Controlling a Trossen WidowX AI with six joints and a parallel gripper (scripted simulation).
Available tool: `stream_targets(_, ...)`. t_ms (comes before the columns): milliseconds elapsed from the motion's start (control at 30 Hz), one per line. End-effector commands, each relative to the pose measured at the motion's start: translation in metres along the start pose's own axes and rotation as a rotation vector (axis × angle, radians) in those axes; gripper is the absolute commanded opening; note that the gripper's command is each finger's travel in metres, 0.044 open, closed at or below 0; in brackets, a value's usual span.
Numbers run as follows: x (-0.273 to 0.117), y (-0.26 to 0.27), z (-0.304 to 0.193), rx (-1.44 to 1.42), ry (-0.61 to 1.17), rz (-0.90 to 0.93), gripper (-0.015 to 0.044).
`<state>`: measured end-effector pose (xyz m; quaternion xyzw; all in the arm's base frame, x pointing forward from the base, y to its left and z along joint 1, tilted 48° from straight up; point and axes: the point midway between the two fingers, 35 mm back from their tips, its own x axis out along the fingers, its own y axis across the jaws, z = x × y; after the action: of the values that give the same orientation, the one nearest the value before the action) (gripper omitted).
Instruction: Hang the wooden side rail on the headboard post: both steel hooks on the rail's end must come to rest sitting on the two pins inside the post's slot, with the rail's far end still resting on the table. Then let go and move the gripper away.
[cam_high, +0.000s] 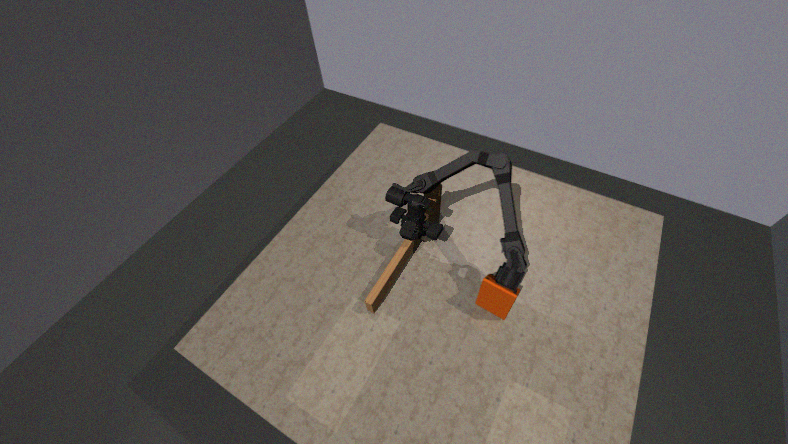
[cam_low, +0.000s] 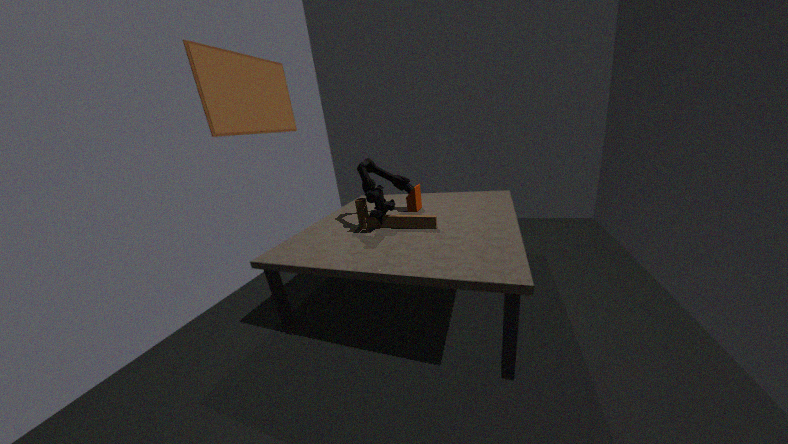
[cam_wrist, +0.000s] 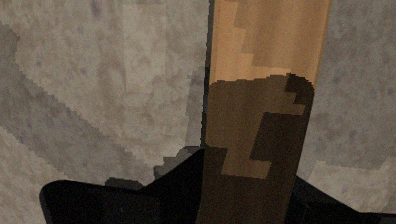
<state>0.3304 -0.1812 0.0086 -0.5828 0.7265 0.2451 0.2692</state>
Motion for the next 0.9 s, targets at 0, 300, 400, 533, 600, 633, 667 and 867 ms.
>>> stream_targets(0, 0.000, -0.001, -0.001, 0.002, 0.007, -0.005, 0.0000)
stream_targets(300, 0.000, 0.000, 0.000, -0.001, 0.001, -0.001, 0.0184)
stream_targets(400, 0.000, 0.000, 0.000, -0.001, 0.001, -0.001, 0.0263)
stream_targets(533, -0.006, 0.000, 0.000, 0.000, 0.001, -0.002, 0.0368)
stream_targets(600, -0.018, -0.001, 0.001, 0.001, 0.002, -0.003, 0.0420)
stream_targets(633, -0.025, -0.001, 0.001, 0.001, 0.003, -0.004, 0.0440)
stream_targets(667, -0.033, -0.001, 0.001, 0.002, 0.004, -0.004, 0.0440)
stream_targets(867, -0.040, 0.000, 0.006, 0.002, 0.005, -0.005, 0.0440)
